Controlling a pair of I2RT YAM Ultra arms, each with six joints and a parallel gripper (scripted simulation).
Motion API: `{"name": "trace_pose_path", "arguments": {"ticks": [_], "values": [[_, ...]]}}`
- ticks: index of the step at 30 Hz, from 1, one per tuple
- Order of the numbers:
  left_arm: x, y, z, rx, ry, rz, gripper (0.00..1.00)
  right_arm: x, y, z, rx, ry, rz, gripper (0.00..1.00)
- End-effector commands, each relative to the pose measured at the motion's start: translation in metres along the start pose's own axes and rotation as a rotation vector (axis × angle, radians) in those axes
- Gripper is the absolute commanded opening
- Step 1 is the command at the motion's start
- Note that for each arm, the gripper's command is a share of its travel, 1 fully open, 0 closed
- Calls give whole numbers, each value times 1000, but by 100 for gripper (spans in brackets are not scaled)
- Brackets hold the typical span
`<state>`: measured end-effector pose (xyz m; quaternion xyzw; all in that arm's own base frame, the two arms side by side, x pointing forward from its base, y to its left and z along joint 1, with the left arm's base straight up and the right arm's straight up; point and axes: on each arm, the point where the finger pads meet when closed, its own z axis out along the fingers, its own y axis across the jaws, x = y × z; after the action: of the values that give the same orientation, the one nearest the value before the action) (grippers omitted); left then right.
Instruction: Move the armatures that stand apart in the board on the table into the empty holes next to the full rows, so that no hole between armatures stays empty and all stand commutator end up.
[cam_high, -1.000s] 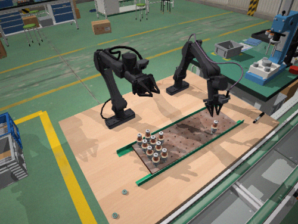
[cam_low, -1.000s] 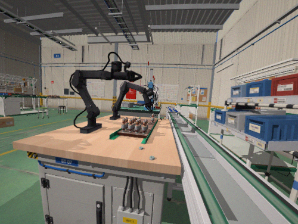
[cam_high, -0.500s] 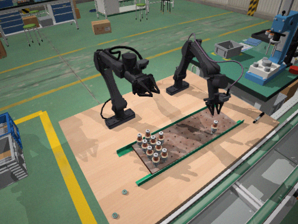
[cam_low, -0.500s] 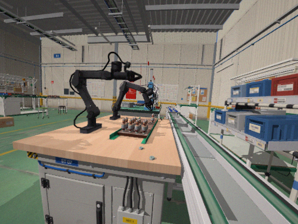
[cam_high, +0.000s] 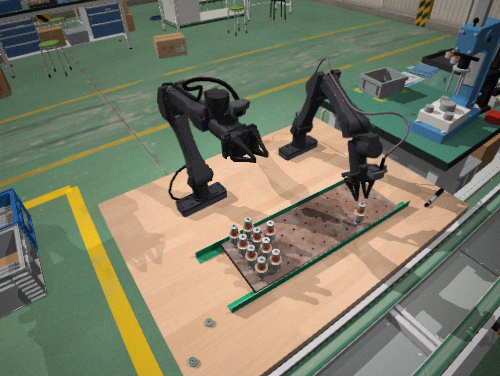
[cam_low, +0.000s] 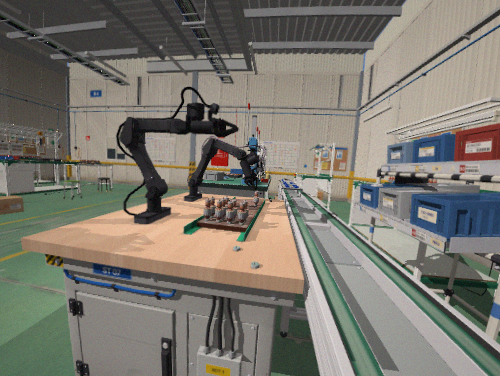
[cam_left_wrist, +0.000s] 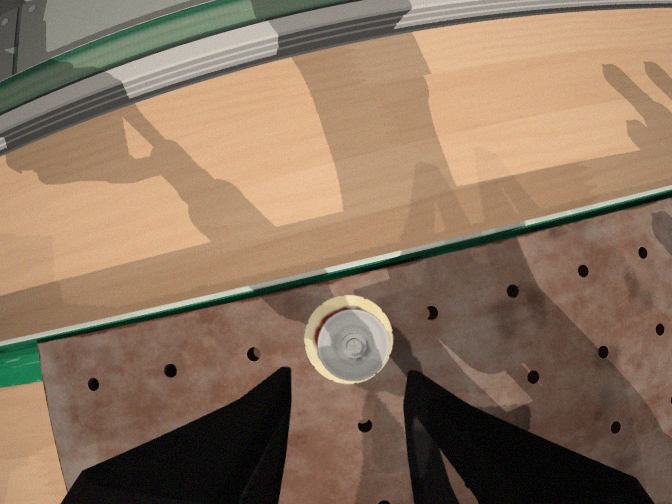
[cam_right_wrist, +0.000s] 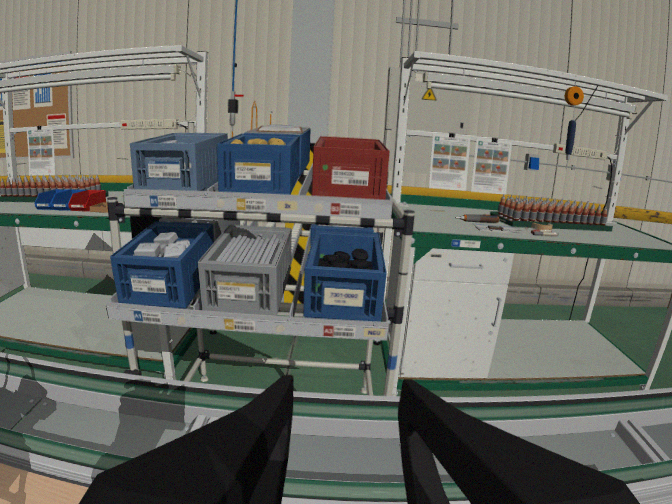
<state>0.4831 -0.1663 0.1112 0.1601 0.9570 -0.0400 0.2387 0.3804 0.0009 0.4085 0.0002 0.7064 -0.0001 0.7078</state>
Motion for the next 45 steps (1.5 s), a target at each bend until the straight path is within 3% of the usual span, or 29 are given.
{"name": "trace_pose_path", "arguments": {"ticks": [1,23,25,26,45], "values": [[-18,-6,-9,4,-58,11,38,-1,7,-2,-24,6,-6,37],[-19,-6,24,2,-52,13,38,-1,7,-2,-24,6,-6,37],[-18,-3,20,0,-51,9,38,-1,7,-2,-24,6,-6,37],[-20,-3,17,-1,-60,8,30,-1,7,-2,-24,6,-6,37],[-23,-2,9,0,-71,8,28,-1,7,-2,-24,6,-6,37]]}}
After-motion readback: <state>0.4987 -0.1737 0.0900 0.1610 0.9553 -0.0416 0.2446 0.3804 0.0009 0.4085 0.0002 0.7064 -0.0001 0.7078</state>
